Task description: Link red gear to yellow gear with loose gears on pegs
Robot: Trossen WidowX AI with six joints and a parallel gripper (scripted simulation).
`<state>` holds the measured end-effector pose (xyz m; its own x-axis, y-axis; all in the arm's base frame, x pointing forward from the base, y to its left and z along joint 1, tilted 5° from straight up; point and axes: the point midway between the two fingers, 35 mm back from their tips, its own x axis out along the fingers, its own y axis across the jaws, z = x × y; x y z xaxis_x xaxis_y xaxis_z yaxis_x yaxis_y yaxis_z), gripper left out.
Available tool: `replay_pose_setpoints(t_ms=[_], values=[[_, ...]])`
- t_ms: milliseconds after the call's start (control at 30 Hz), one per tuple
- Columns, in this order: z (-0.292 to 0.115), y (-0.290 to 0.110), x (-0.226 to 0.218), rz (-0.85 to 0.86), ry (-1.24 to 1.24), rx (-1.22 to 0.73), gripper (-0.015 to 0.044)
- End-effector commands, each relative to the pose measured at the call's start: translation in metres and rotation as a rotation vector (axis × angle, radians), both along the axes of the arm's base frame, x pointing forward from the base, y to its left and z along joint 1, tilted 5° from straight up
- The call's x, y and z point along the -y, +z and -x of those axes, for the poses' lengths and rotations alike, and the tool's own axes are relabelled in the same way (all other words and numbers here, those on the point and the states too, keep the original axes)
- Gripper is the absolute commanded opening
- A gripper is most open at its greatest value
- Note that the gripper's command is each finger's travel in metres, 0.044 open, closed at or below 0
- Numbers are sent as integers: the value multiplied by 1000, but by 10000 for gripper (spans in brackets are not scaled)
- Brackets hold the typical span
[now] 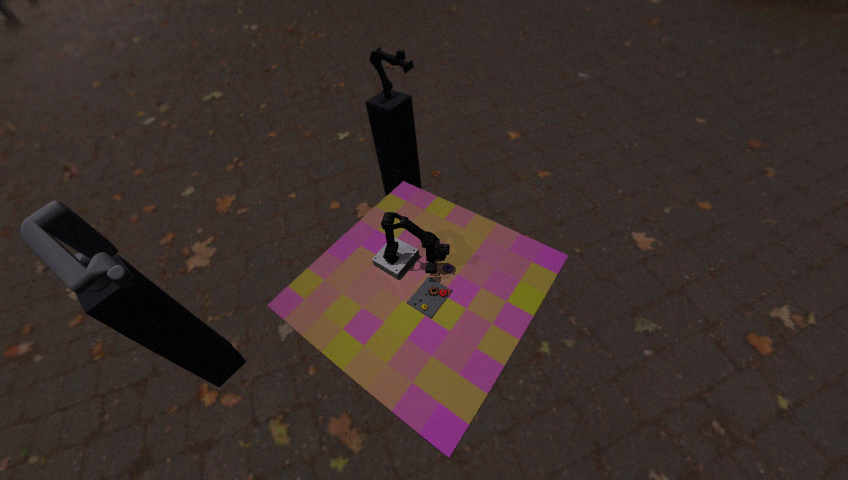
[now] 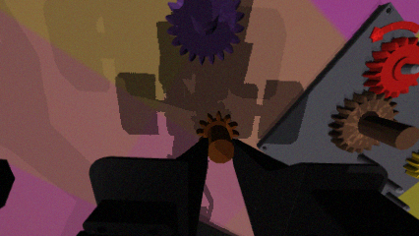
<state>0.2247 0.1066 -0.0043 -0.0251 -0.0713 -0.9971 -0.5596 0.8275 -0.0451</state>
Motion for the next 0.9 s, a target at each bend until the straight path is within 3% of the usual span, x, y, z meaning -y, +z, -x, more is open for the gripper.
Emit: replay_pose_setpoints(t_ms=[0,867], values=[[-5,12,-4,-6,0,9,0],[-8,77,-11,-9,6,13,0]])
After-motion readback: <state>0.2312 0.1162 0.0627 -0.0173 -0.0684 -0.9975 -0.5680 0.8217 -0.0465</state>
